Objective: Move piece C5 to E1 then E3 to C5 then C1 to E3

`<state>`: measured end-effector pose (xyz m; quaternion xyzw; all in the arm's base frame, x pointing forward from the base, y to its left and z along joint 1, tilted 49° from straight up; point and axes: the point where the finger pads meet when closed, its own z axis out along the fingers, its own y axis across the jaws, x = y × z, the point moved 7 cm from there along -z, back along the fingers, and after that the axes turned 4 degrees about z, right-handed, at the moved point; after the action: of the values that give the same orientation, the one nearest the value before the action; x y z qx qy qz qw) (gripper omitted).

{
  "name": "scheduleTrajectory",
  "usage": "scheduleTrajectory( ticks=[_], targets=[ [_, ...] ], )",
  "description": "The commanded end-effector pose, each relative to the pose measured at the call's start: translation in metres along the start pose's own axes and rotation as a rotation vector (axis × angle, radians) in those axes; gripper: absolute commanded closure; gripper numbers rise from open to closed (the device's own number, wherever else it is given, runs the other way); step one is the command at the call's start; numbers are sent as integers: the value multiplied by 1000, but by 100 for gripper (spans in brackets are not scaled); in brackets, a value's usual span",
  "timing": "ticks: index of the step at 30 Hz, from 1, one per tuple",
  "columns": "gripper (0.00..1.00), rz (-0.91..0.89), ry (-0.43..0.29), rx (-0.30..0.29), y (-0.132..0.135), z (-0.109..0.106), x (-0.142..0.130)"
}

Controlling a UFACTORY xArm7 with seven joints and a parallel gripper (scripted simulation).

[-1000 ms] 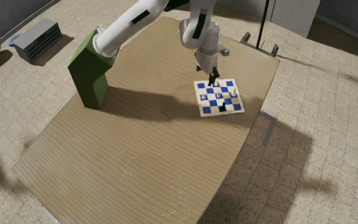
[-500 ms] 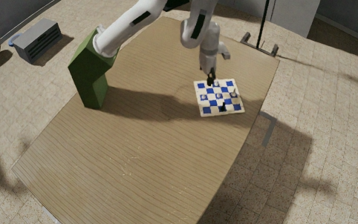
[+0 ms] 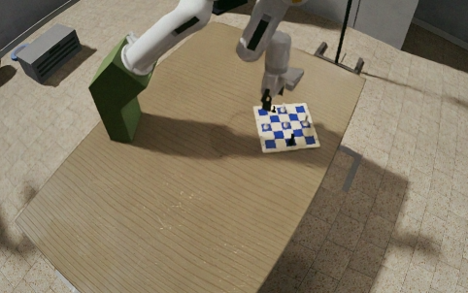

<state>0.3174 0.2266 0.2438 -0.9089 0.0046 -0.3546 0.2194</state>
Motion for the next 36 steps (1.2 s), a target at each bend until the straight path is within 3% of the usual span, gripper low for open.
scheduleTrajectory(
  ticks=[1,13,15,16,29,30,32,33,36],
  targets=[
    [0,279,-3,18,1,5,1],
    [0,979,-3,-33,9,23,-2],
    [0,979,-3,-33,9,23,-2],
    [0,1149,0,-44,9,24,-3],
    [0,1873,27,-49,13,28,-5],
    [65,1929,27,-39,14,28,-5],
    [65,1929,27,-39,14,28,-5],
    [65,2038,24,-6,15,28,-7],
    [65,2038,24,-6,15,28,-7]
  ],
)
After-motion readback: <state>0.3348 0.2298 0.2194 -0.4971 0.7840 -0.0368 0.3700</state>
